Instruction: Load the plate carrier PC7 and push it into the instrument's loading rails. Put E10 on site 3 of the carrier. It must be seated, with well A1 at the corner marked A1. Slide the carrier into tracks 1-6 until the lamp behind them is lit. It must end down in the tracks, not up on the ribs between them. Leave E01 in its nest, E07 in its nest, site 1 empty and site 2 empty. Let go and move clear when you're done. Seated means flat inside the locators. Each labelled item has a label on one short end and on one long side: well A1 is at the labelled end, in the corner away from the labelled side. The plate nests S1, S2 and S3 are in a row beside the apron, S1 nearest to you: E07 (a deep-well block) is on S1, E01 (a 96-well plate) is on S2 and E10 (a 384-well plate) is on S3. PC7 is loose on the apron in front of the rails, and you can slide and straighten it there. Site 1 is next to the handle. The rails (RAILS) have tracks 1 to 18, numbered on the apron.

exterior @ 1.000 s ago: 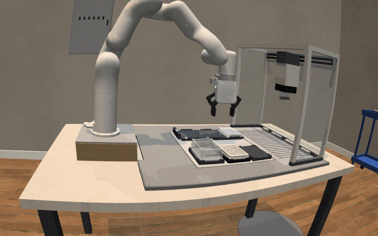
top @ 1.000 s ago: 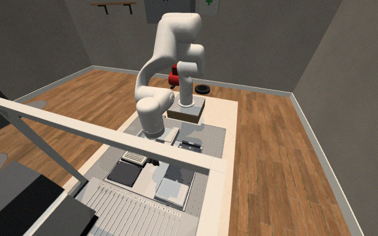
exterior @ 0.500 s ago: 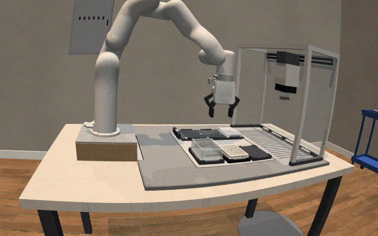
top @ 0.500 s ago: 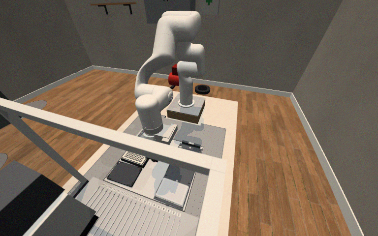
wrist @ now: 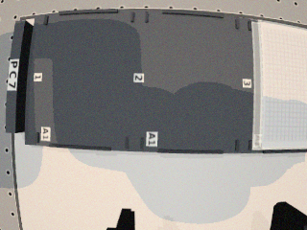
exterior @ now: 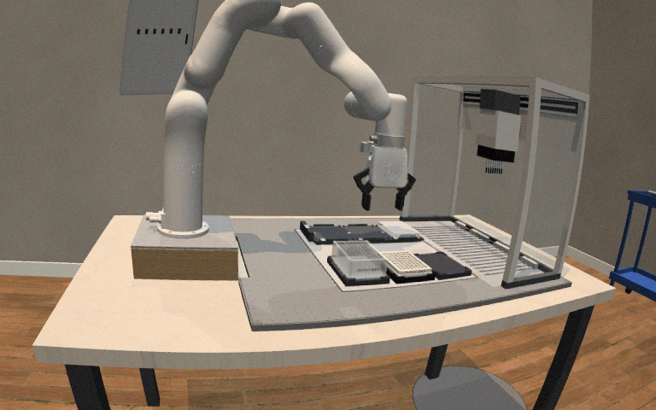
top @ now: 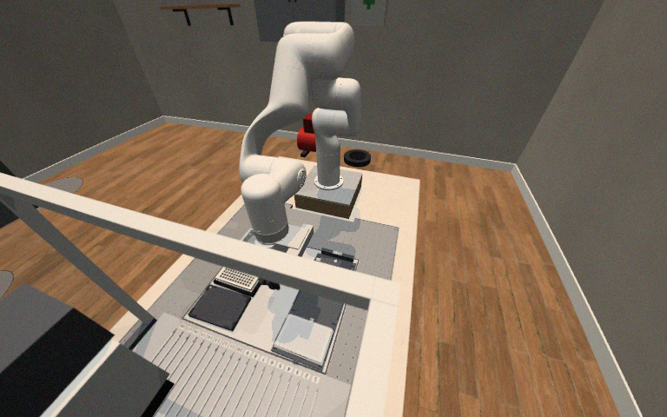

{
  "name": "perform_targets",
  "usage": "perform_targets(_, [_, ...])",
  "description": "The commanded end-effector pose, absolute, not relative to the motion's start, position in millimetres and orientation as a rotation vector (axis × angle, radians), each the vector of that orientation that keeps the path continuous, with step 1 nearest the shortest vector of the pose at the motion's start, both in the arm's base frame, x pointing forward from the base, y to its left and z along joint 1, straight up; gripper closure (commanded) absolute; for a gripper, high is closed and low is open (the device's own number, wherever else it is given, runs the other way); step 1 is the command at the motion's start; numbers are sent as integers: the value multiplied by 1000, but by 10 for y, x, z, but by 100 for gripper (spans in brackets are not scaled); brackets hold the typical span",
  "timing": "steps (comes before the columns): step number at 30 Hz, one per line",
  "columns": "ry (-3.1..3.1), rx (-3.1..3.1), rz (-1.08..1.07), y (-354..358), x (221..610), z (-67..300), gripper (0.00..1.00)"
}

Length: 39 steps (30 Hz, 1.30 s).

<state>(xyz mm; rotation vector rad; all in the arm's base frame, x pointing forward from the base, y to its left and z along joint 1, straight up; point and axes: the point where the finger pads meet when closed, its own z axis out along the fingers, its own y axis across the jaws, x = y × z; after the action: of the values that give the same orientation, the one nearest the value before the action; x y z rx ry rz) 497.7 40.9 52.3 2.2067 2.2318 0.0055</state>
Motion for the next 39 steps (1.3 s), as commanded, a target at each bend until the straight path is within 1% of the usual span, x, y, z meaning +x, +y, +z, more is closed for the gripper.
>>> perform_targets(1, [2230, 2205, 10, 410, 4990, 483, 0])
perform_targets(39, [2230, 2205, 10, 407, 4994, -85, 0])
